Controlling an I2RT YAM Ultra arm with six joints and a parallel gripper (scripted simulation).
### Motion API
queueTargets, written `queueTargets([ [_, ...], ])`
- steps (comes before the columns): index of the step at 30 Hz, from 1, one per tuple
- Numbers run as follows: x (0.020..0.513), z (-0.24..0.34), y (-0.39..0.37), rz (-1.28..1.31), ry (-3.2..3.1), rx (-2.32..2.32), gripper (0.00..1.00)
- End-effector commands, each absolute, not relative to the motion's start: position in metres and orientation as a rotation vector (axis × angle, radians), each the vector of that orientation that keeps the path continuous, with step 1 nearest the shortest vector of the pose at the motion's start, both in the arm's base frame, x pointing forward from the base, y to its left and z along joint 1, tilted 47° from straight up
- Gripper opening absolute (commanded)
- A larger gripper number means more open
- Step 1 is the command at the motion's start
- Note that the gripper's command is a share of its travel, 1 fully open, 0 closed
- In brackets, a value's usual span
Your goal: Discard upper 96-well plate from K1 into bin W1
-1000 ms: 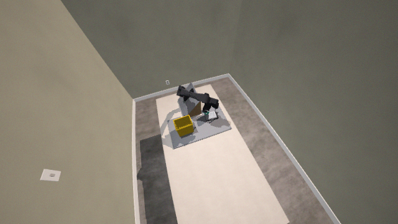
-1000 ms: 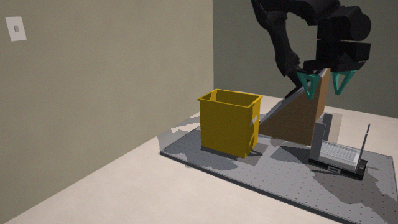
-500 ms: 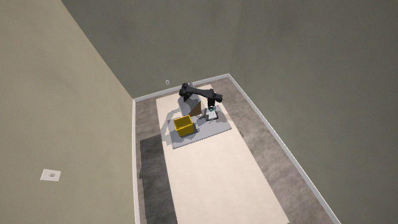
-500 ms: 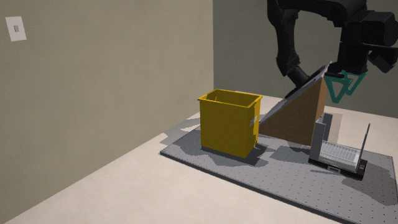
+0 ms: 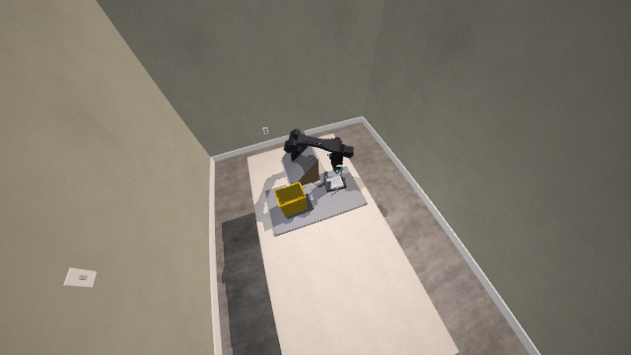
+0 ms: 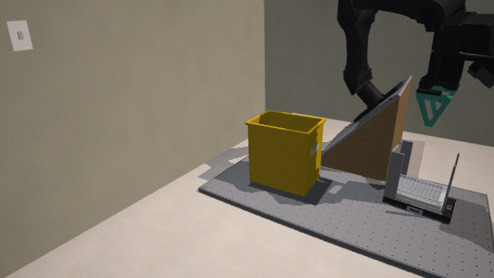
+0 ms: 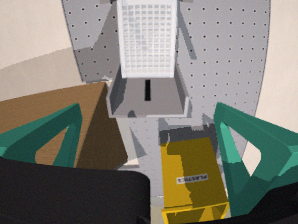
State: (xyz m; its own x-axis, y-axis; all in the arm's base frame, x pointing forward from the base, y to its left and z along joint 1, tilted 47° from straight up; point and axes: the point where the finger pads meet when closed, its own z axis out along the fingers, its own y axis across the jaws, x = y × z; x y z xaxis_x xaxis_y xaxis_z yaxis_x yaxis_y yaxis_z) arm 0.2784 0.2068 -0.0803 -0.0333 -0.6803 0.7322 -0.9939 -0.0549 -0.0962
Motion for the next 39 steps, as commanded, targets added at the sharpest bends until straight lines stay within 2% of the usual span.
queueTargets([
  [1, 0.278, -0.078, 0.212, 0.877, -1.759, 1.794, 1.00],
  [39, 0.284, -0.115, 0.172, 0.878, -1.759, 1.794, 1.00],
])
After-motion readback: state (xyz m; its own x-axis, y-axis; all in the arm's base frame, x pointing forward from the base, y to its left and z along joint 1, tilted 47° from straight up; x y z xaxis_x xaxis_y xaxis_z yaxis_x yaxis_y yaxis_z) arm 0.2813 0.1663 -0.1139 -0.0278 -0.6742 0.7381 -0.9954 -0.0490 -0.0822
